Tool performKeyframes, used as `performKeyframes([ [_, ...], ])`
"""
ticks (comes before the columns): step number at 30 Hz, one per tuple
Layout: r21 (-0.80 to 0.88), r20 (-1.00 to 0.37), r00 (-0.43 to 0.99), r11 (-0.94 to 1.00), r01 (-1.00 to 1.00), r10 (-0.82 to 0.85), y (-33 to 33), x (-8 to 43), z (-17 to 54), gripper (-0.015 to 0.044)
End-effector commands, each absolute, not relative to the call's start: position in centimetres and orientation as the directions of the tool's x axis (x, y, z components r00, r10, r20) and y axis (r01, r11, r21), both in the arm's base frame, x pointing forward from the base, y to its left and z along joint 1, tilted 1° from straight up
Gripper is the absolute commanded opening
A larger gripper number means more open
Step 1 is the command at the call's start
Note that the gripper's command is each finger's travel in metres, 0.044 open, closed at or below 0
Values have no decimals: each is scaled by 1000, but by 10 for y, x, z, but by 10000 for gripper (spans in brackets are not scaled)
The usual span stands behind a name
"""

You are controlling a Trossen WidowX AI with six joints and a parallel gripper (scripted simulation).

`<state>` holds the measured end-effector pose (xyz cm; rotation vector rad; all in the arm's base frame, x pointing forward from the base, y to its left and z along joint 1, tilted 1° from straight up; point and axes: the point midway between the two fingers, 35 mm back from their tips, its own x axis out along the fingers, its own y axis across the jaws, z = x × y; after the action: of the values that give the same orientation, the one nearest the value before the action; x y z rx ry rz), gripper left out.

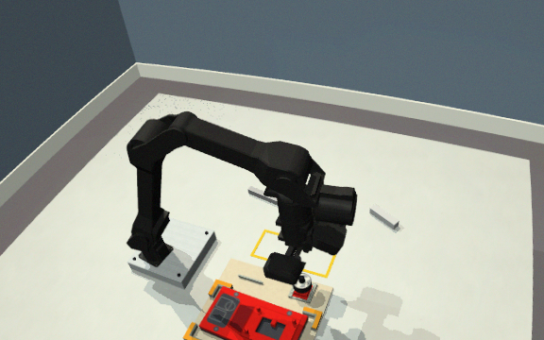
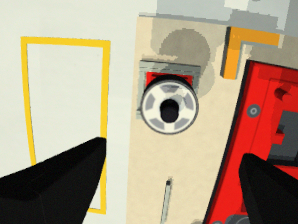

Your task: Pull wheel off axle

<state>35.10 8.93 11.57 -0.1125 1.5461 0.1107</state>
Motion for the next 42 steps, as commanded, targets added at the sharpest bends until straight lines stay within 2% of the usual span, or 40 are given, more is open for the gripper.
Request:
performKeyframes([
  [1, 1, -1000, 7, 989, -147, 2, 90, 352, 95, 300],
  [9, 1, -1000, 7, 989, -147, 2, 90, 352, 44, 300],
  [17, 1, -1000, 7, 989, -147, 2, 90, 352, 42, 300],
  [21, -3, -1000, 10, 990, -141, -1, 90, 353, 46, 195],
  [29, -3, -1000, 10, 990, -141, -1, 90, 353, 46, 142],
  [34, -3, -1000, 10, 990, -141, -1, 90, 353, 47, 10],
  [42, -3, -1000, 10, 990, -142, -1, 90, 353, 50, 0],
])
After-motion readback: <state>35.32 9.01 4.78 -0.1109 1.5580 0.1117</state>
